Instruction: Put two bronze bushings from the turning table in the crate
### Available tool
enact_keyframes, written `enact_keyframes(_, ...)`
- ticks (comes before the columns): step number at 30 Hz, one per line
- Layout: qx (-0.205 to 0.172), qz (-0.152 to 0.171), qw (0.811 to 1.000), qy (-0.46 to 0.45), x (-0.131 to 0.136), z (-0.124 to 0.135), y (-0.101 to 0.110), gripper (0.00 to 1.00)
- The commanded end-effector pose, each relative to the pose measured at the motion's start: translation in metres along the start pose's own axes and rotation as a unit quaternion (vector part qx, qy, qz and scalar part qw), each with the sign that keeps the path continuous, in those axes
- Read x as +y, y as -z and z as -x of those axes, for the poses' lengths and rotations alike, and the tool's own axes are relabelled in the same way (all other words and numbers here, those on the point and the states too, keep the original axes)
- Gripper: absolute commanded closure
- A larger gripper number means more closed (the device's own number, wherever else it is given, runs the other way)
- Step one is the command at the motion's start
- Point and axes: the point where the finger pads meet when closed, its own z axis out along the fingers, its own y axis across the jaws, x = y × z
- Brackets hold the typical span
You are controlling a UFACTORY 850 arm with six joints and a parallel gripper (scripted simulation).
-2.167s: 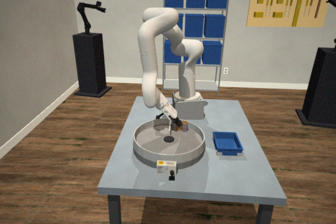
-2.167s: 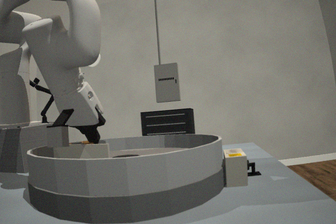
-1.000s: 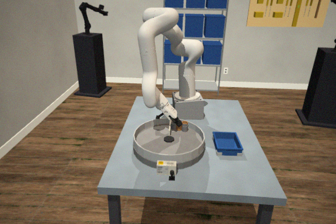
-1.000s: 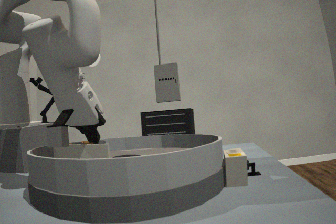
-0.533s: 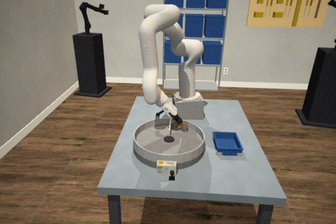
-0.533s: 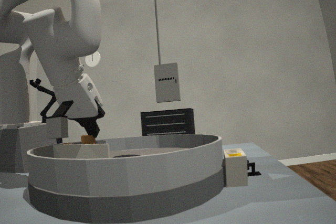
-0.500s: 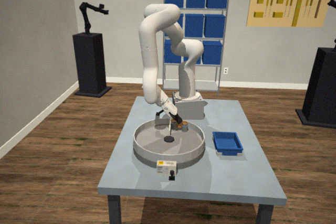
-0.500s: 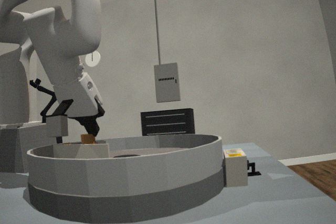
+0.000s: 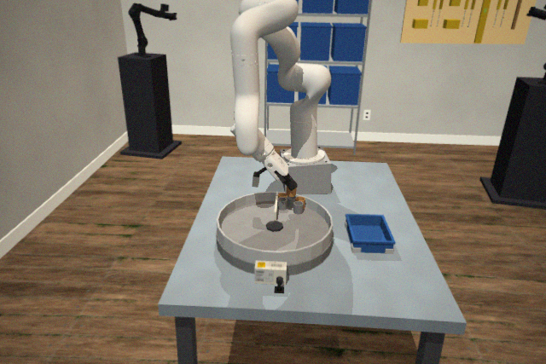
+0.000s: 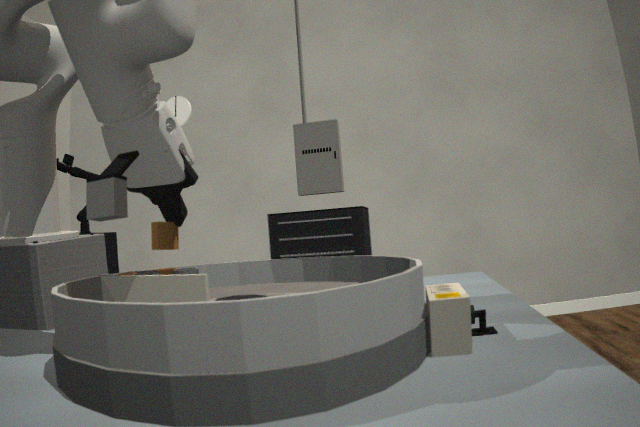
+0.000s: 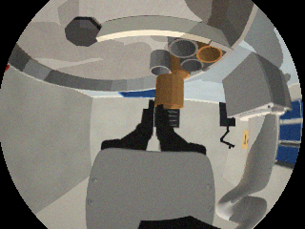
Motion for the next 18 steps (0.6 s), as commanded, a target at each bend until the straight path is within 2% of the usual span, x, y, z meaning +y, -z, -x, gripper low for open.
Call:
enact_keyframes(1, 0.0, 0.0, 1.0, 0.0, -0.0006, 0.0009, 0.0015, 1.0)
enact_keyframes(18, 0.0, 0.0, 1.0, 0.0, -0.0027, 0.0058, -0.0026, 1.0)
